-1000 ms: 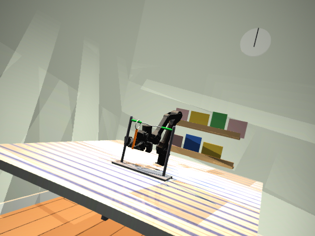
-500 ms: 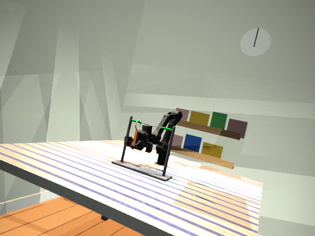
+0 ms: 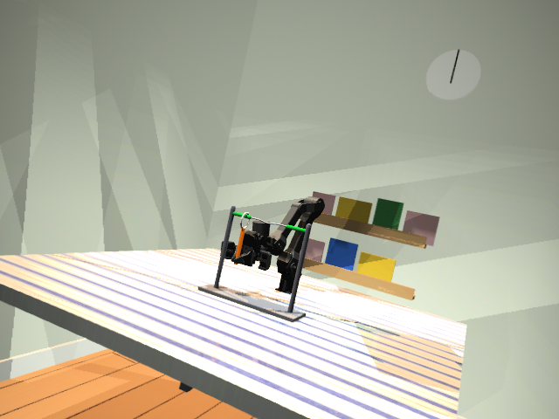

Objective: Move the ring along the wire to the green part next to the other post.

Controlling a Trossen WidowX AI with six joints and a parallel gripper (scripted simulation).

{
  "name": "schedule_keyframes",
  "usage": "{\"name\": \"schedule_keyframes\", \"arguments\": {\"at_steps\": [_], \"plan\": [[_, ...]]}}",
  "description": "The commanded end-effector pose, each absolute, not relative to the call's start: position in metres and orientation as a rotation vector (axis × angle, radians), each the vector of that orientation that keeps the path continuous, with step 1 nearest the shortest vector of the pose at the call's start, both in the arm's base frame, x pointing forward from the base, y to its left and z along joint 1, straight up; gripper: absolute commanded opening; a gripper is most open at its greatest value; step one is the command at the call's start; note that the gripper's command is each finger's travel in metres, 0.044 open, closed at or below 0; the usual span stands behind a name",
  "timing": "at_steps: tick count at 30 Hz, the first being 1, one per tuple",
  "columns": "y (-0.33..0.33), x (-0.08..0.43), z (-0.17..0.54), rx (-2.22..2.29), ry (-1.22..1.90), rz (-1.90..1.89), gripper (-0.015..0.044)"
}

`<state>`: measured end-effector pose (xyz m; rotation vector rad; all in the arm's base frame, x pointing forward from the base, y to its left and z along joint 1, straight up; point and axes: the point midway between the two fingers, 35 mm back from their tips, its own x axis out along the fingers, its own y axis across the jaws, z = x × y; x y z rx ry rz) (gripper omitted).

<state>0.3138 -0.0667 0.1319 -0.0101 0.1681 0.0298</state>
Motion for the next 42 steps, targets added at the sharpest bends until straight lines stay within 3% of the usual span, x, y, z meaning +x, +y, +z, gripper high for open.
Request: {"name": "schedule_keyframes", "arguments": {"at_steps": [1, 42], "plan": [[-0.067, 0.314, 0.140, -0.014, 0.161, 0.025, -0.0150], [-0.052, 0.314, 0.147, -0.014, 0.166, 0.028, -0.0150]]}}
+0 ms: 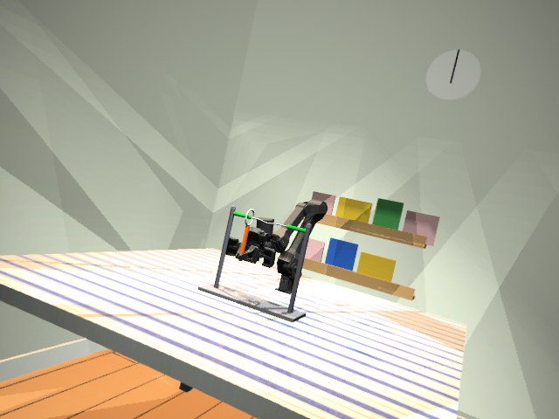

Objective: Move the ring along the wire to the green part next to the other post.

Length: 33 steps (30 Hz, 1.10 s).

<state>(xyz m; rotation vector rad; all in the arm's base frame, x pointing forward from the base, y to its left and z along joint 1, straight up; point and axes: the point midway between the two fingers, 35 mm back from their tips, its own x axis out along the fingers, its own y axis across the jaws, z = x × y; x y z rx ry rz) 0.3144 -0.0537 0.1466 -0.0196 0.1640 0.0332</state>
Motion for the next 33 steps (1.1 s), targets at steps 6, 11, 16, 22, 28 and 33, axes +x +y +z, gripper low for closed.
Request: {"name": "schedule_keyframes", "arguments": {"at_steps": [6, 11, 16, 22, 28, 33], "plan": [[-0.049, 0.308, 0.148, -0.015, 0.216, 0.029, -0.0150], [-0.042, 0.303, 0.148, -0.020, 0.252, 0.034, -0.0150], [-0.038, 0.303, 0.148, -0.027, 0.253, 0.042, -0.0150], [-0.035, 0.301, 0.148, -0.041, 0.265, 0.053, -0.0150], [-0.034, 0.294, 0.150, -0.063, 0.335, 0.066, -0.0150], [-0.034, 0.283, 0.153, -0.095, 0.420, 0.085, -0.0150]]}}
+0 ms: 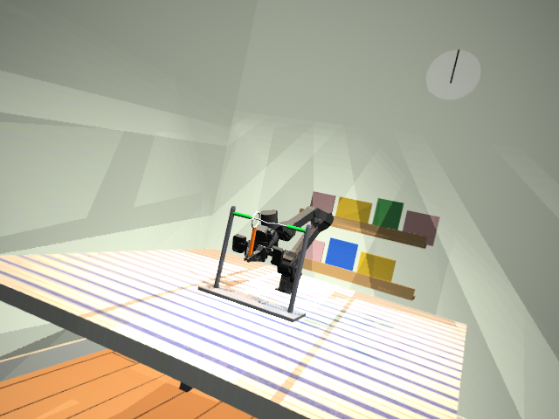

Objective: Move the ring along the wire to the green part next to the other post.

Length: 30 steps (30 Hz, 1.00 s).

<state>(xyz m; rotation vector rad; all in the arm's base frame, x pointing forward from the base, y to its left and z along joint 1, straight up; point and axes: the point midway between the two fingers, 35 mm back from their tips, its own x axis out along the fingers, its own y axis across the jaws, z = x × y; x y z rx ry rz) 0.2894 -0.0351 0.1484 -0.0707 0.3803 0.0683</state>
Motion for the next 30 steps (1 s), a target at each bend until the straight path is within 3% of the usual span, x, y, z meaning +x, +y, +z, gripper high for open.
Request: {"name": "schedule_keyframes", "arguments": {"at_steps": [1, 30], "plan": [[-0.034, 0.281, 0.154, -0.103, 0.437, 0.089, -0.0150], [-0.005, 0.265, 0.152, -0.087, 0.501, 0.097, -0.0150]]}}
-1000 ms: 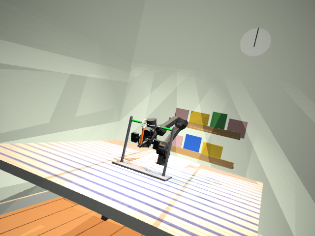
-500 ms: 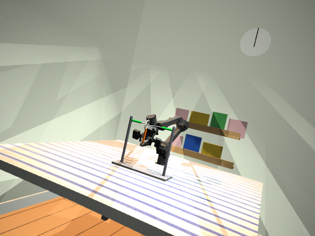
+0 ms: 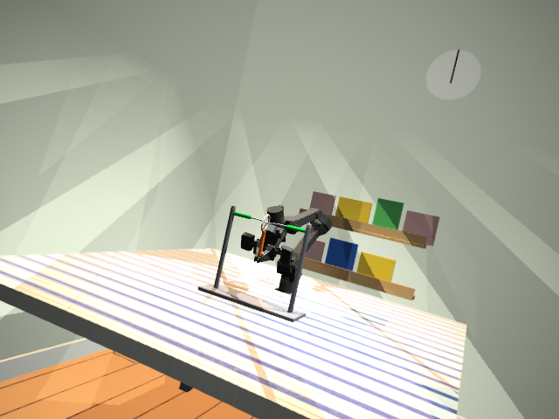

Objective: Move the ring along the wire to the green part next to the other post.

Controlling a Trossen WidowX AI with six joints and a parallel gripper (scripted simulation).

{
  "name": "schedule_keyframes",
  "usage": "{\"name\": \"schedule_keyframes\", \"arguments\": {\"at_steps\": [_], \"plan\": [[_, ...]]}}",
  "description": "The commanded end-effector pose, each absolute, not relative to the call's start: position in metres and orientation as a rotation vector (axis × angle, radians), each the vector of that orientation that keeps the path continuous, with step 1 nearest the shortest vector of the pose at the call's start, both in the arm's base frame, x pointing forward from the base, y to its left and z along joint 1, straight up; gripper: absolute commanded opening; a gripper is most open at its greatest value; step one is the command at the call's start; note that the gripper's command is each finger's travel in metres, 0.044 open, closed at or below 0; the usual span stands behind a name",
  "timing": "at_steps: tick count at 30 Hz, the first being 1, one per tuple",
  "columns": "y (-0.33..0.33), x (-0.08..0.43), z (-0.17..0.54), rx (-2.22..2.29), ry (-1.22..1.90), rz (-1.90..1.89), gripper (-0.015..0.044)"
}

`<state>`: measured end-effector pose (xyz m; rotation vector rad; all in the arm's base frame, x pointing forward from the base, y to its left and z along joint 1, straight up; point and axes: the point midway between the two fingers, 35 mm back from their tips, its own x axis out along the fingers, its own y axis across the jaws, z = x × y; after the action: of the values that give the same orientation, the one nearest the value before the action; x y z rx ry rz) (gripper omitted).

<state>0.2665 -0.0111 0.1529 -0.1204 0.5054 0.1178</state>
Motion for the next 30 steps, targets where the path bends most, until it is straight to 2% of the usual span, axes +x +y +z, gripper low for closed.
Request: {"name": "schedule_keyframes", "arguments": {"at_steps": [1, 30], "plan": [[-0.002, 0.265, 0.152, -0.074, 0.500, 0.090, -0.0150], [0.058, 0.268, 0.156, 0.152, 0.469, -0.039, -0.0150]]}}
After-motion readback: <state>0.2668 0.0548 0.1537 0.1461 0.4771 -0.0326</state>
